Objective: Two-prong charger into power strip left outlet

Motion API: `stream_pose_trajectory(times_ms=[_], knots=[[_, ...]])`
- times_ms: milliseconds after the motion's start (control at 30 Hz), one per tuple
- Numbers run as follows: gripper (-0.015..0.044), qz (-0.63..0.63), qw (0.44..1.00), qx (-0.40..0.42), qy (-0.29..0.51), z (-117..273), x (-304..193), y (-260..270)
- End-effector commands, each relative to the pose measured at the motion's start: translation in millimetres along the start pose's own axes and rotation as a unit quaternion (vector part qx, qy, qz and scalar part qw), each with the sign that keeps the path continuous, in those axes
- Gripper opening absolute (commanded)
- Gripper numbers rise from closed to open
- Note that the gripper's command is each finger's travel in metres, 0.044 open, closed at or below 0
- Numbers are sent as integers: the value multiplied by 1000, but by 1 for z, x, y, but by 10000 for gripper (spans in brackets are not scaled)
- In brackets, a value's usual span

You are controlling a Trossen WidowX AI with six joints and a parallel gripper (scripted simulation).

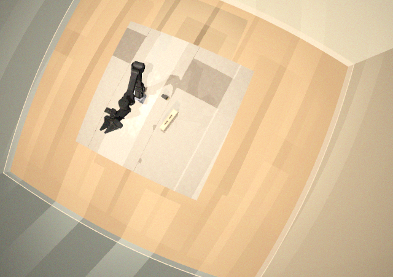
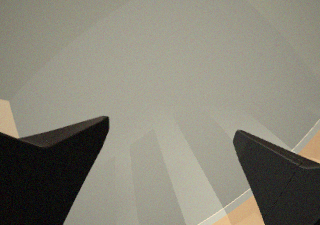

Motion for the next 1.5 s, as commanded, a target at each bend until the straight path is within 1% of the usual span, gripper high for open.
stream_pose_trajectory(times_ms=[0,300,633,1000,1467], knots=[[440,77,994,17,75,18,-24,9],[440,214,952,54,212,59,-68,18],[440,346,863,107,353,113,-108,16],[440,460,724,167,487,176,-136,0],[440,538,512,241,625,260,-147,-31]])
Point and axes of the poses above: the point midway between the two fingers, 35 mm back from their tips, its own z axis back along the fingers, its own y axis across the jaws, x = y × z, the point moved 8 cm from there along z, back along the fingers, and after that the axes turned 1 degree about z, right-handed, at the moved point
